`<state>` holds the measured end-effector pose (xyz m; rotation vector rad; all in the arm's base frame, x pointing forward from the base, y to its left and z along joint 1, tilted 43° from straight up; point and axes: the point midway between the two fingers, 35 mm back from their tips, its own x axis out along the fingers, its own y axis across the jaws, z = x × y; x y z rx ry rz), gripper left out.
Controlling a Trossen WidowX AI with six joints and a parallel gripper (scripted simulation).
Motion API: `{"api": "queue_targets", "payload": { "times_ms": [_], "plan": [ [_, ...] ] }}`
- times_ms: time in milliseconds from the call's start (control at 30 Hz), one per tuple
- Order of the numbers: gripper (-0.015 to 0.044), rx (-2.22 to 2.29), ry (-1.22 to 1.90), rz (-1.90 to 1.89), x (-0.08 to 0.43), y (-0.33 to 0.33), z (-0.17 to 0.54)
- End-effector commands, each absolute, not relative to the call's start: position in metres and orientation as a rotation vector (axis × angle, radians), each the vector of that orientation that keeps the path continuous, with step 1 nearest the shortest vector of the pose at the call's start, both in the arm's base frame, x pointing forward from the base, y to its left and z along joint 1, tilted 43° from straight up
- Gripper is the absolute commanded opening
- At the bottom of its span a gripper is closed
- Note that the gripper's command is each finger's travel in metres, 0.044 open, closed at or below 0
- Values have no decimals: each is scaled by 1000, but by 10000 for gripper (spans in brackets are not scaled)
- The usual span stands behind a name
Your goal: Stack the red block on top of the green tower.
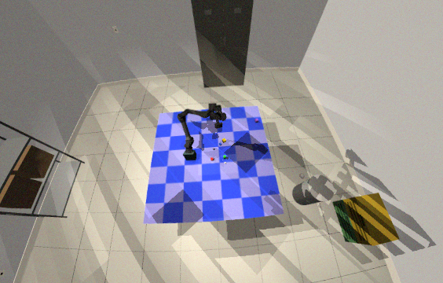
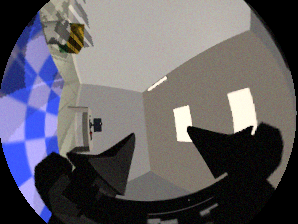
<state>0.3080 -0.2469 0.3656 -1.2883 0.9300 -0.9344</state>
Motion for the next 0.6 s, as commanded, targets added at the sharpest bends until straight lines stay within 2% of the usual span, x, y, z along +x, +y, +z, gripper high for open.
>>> {"api": "queue_targets", "payload": {
  "times_ms": [0, 33, 300, 567],
  "plan": [
    [426, -1289, 932, -923, 310, -247, 363],
    [440, -1288, 937, -889, 314, -248, 354],
    [440, -1158, 1034, -428, 353, -248, 224],
    [440, -787, 1169, -5, 341, -214, 92]
  ]
}}
